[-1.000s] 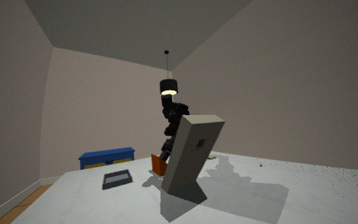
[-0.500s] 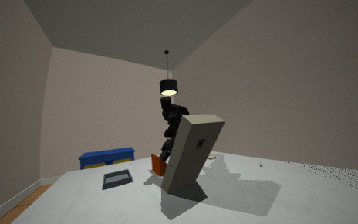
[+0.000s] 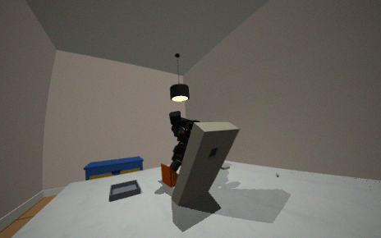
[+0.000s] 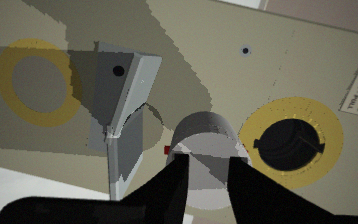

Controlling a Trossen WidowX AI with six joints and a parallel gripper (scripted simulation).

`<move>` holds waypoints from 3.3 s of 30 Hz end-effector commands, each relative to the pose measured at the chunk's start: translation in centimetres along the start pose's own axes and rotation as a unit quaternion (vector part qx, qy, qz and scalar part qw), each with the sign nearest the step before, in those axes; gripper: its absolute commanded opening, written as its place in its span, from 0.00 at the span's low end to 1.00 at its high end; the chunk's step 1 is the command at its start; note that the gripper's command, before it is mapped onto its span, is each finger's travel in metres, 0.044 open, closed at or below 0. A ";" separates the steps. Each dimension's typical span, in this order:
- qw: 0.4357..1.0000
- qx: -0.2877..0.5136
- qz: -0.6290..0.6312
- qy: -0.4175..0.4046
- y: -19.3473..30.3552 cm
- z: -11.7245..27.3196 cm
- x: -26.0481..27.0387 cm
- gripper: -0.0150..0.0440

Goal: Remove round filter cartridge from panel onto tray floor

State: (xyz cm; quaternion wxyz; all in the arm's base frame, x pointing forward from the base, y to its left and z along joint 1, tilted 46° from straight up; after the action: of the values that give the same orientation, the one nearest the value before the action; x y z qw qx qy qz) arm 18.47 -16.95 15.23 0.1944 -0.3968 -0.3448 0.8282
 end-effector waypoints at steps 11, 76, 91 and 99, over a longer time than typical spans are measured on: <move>1.000 0.000 0.000 0.000 0.0 0.0 0.3 0.44; 1.000 0.001 0.008 0.003 -0.3 3.7 -10.7 0.76; 0.910 0.046 -0.405 -0.081 -1.2 3.0 -9.0 0.77; 0.642 0.155 -0.740 -0.127 -2.3 1.1 -4.6 0.77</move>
State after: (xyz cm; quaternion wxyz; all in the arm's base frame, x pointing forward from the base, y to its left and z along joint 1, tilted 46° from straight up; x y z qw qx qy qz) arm 21.75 -22.84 21.79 0.5107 -0.1385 -0.4561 0.7155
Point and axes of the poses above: the point midway between the two fingers, 35 mm back from their tips, its own z axis back along the fingers, its own x axis across the jaws, y = z × x, the point moved 9 cm from there along z, back along the fingers, and after that the axes turned 14 degrees about -z, right-handed, at the moved point
